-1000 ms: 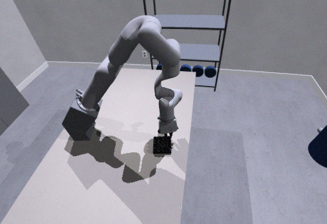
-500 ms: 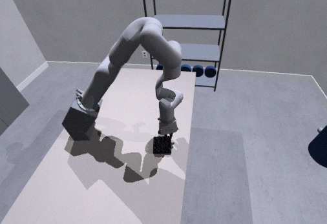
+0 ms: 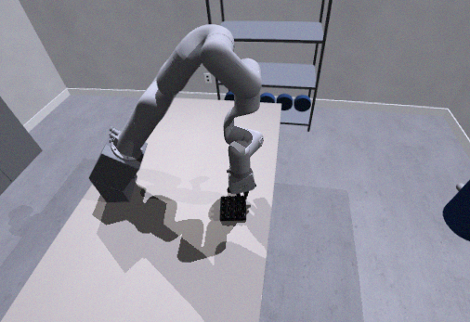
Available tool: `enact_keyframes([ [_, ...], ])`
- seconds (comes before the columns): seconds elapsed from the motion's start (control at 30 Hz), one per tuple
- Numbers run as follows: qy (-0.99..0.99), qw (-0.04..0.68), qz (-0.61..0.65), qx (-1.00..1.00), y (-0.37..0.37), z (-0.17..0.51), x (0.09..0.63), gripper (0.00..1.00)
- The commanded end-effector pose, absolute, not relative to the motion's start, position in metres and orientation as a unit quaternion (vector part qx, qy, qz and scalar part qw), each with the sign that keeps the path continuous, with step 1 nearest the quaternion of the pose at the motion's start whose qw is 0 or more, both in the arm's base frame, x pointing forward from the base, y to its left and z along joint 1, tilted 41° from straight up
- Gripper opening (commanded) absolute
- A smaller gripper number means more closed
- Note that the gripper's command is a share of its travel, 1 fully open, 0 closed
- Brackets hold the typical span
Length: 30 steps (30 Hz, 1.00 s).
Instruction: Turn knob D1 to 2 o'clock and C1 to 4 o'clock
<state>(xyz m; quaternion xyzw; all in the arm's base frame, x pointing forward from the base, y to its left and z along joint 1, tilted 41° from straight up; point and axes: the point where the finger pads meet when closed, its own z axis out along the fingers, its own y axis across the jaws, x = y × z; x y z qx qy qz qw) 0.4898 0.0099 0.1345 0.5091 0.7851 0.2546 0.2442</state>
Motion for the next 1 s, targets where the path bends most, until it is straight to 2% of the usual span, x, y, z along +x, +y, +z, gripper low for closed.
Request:
enact_keyframes([
  [0.0, 0.785, 0.245, 0.255, 0.509, 0.0096, 0.1355, 0.4902, 0.19],
  [0.63, 0.785, 0.245, 0.255, 0.509, 0.0096, 0.1355, 0.4902, 0.19],
  [0.67, 0.785, 0.245, 0.255, 0.509, 0.0096, 0.1355, 0.4902, 0.08],
  [0.97, 0.785, 0.245, 0.255, 0.509, 0.0096, 0.1355, 0.4902, 0.08],
])
